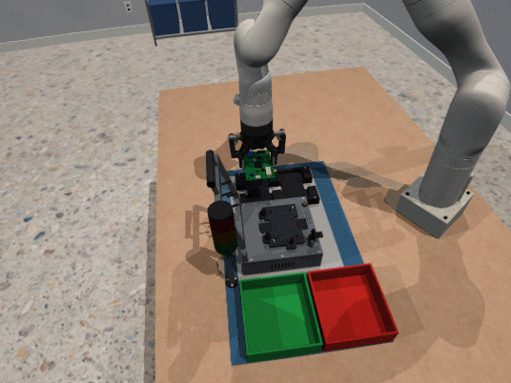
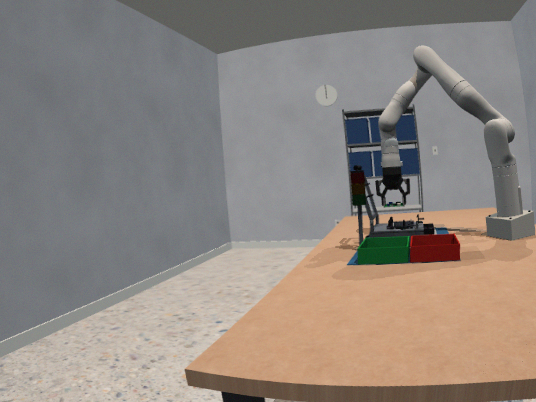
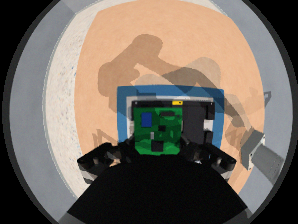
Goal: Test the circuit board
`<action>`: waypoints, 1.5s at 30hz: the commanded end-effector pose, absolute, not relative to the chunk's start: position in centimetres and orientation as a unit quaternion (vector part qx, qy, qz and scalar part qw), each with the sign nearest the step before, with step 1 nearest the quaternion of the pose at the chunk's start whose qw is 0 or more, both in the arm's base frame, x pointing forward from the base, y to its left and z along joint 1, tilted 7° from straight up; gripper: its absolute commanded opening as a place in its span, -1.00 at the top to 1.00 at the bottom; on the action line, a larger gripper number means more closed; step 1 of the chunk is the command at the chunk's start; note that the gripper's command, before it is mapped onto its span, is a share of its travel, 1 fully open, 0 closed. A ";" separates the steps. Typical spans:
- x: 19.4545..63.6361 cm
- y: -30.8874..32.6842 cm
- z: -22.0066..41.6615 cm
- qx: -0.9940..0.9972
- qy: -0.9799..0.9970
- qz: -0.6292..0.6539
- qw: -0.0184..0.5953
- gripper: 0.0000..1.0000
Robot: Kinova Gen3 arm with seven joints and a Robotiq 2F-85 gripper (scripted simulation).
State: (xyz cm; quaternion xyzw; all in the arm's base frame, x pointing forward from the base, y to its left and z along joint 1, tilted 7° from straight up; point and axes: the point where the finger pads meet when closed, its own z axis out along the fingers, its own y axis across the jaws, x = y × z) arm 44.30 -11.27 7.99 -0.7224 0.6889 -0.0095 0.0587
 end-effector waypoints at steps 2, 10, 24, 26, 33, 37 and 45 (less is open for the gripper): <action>44.0 -10.2 8.2 -0.725 0.686 -0.011 0.059 -0.54; 42.9 -6.5 8.7 -0.725 0.686 -0.011 0.059 -0.54; 40.8 0.2 9.5 -0.725 0.686 -0.011 0.059 -0.54; 40.5 1.1 9.6 -0.725 0.686 -0.011 0.059 -0.54; 39.9 3.0 9.8 -0.725 0.686 -0.011 0.059 -0.54; 39.5 4.0 9.9 -0.725 0.686 -0.011 0.059 -0.54; 39.3 4.7 10.0 -0.725 0.686 -0.011 0.059 -0.54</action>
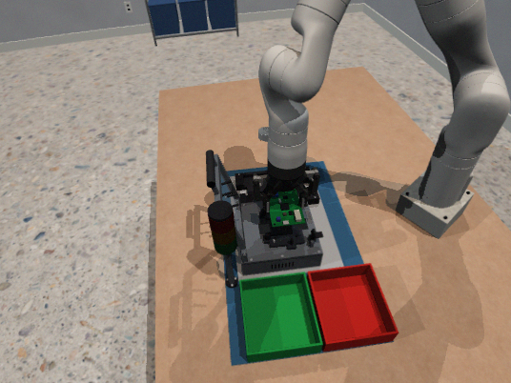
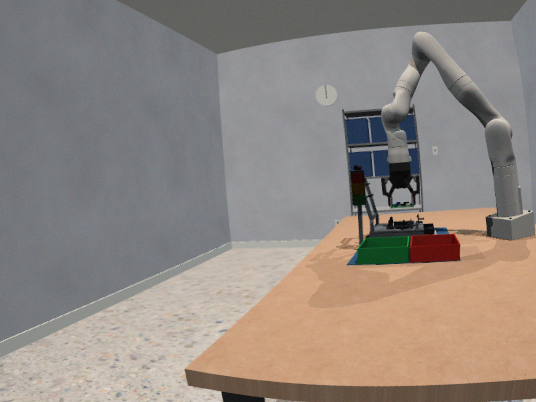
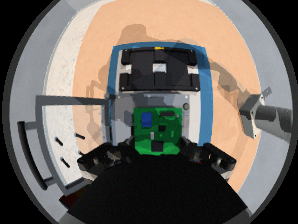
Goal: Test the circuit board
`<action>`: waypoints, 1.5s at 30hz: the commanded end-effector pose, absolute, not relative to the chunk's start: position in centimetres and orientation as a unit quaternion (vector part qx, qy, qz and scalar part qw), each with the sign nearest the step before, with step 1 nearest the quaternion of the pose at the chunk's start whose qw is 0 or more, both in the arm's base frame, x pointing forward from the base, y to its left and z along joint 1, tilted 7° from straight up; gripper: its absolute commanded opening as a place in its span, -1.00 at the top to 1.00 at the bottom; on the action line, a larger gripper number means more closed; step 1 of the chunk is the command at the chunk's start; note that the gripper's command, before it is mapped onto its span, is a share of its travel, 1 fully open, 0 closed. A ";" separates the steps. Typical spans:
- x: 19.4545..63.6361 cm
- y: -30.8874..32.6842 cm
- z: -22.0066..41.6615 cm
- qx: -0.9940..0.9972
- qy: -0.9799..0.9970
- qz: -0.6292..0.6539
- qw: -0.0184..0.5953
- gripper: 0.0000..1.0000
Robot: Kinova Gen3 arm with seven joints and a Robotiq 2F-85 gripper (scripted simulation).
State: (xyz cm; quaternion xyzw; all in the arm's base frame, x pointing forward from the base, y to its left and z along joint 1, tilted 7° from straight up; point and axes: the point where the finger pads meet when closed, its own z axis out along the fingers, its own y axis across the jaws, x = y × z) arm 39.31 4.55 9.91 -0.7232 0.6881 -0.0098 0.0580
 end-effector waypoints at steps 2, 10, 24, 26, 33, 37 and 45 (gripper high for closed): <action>39.3 4.7 10.0 -0.725 0.686 -0.011 0.059 -0.54; 39.3 4.7 10.0 -0.725 0.686 -0.011 0.059 -0.54; 39.3 4.7 10.0 -0.725 0.686 -0.011 0.059 -0.54; 39.3 4.7 10.0 -0.725 0.686 -0.011 0.059 -0.54; 39.3 4.7 10.0 -0.725 0.686 -0.011 0.059 -0.54; 39.3 4.7 9.9 -0.725 0.686 -0.011 0.059 -0.54; 39.4 4.8 9.3 -0.725 0.686 -0.011 0.059 -0.54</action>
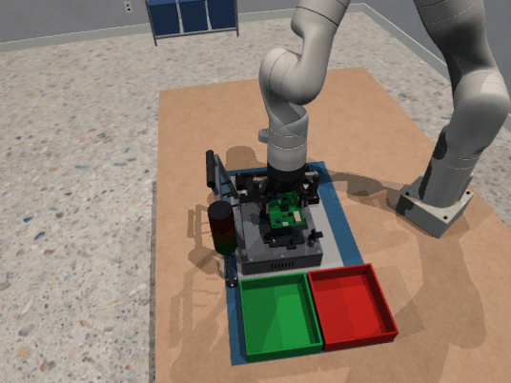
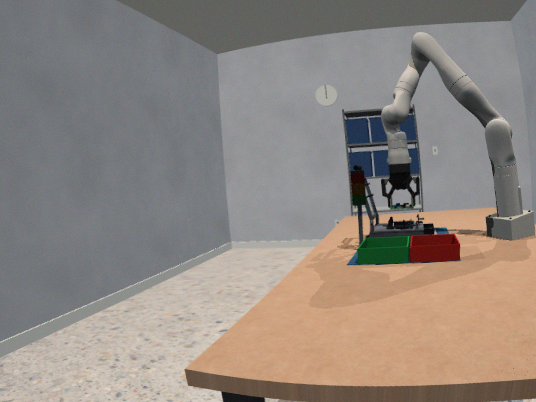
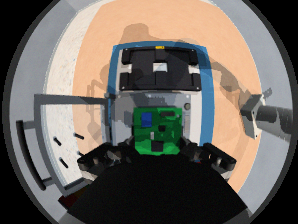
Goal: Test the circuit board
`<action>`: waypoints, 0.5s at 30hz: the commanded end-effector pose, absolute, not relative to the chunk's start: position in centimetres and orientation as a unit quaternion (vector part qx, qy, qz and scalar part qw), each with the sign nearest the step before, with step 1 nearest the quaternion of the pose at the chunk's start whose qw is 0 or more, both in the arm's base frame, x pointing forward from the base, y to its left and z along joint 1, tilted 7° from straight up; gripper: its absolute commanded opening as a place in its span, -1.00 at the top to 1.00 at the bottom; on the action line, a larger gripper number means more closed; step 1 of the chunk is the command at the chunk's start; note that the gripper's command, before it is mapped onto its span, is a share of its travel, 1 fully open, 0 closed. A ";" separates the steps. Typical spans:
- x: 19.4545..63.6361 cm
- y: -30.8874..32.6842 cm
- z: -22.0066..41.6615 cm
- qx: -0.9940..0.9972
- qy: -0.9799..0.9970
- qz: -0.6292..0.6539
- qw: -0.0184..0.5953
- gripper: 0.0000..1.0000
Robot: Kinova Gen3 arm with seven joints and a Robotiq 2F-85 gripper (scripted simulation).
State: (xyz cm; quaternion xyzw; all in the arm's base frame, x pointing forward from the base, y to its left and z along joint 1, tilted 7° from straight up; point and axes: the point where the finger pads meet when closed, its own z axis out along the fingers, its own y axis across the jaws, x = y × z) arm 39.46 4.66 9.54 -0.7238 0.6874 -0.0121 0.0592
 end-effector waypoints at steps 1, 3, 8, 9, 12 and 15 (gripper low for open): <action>39.4 4.8 9.2 -0.725 0.686 -0.011 0.059 -0.54; 39.4 4.8 8.9 -0.725 0.686 -0.011 0.059 -0.54; 39.5 4.9 8.4 -0.725 0.686 -0.011 0.059 -0.54; 39.5 4.9 8.2 -0.725 0.686 -0.011 0.059 -0.54; 39.5 4.9 7.6 -0.725 0.686 -0.011 0.059 -0.54; 39.6 5.0 7.0 -0.725 0.686 -0.011 0.059 -0.54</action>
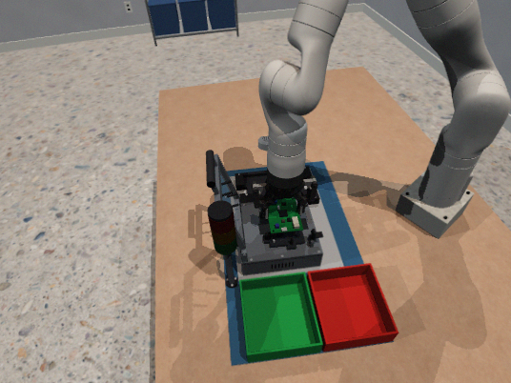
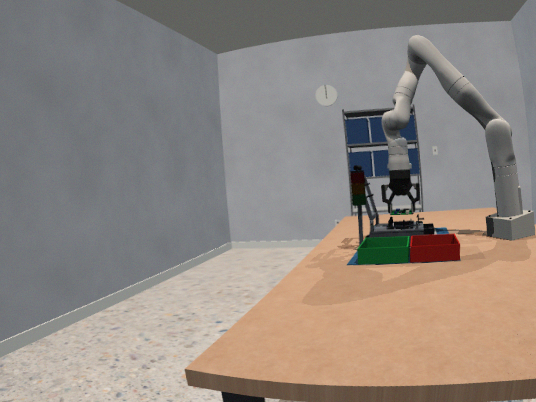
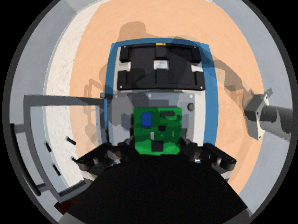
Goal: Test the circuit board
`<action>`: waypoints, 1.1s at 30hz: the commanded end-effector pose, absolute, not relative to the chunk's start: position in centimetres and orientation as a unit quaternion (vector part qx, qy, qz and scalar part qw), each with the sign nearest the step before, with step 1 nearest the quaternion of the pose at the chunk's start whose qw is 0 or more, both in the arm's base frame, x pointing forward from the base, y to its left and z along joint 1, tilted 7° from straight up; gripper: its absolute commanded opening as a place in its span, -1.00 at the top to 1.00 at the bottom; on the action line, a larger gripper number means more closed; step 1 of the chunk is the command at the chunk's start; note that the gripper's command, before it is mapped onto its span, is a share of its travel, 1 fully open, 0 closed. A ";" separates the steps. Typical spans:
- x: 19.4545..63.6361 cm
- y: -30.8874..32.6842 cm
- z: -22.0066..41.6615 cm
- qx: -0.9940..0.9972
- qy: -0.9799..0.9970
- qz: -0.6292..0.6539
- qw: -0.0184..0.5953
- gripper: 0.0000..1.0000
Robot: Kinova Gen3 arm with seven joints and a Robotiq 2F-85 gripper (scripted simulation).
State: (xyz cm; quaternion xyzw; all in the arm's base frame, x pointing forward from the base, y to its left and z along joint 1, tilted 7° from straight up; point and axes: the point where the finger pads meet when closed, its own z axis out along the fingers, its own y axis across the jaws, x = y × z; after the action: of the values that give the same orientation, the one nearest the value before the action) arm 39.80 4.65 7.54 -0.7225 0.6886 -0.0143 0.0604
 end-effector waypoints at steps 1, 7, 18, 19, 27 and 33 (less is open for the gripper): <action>39.6 5.0 6.9 -0.725 0.686 -0.011 0.059 -0.54; 39.7 5.0 6.0 -0.725 0.686 -0.011 0.059 -0.54; 39.8 5.1 5.4 -0.725 0.686 -0.011 0.059 -0.54; 39.8 5.1 5.4 -0.725 0.686 -0.011 0.059 -0.54; 39.8 5.1 5.4 -0.725 0.686 -0.011 0.059 -0.54; 39.8 5.1 5.4 -0.725 0.686 -0.011 0.059 -0.54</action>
State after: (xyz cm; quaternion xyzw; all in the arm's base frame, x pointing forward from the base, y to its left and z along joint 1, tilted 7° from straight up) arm 39.71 5.09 5.36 -0.7248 0.6865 -0.0101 0.0581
